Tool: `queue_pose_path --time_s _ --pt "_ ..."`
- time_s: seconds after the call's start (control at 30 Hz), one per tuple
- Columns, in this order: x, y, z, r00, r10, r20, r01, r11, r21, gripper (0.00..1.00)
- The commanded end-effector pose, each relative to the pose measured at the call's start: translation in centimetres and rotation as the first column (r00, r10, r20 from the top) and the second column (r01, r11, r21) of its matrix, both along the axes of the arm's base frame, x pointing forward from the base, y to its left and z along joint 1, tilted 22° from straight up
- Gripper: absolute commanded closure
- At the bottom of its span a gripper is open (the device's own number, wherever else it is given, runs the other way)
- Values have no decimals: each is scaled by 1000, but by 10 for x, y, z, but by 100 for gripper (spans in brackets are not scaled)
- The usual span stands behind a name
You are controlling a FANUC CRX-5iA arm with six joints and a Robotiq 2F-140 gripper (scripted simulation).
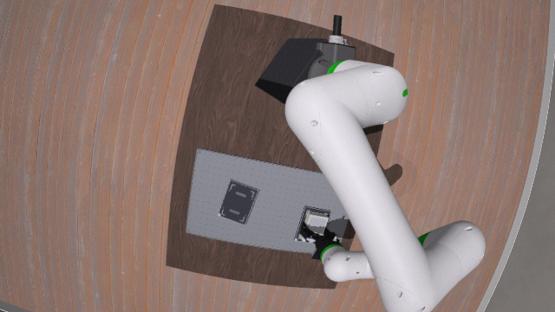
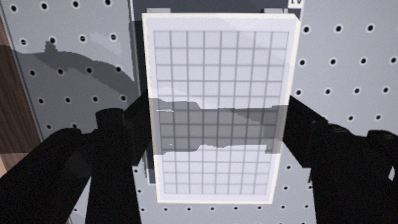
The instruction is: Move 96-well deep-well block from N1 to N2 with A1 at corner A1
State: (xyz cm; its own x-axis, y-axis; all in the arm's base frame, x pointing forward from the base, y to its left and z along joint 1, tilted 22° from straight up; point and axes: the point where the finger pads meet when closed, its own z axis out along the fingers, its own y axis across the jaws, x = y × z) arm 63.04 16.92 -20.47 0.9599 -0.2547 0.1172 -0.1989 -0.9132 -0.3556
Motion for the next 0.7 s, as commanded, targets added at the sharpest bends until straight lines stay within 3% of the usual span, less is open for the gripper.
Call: queue_pose_path --time_s 0.0,0.53,0.57,0.67 --pt "1 0 1 1000 0 2 0 1000 0 37" --pt "1 0 2 1000 0 2 0 1000 0 40" --pt "1 0 2 1000 0 2 0 1000 0 90" --pt "1 0 2 1000 0 2 0 1000 0 90"
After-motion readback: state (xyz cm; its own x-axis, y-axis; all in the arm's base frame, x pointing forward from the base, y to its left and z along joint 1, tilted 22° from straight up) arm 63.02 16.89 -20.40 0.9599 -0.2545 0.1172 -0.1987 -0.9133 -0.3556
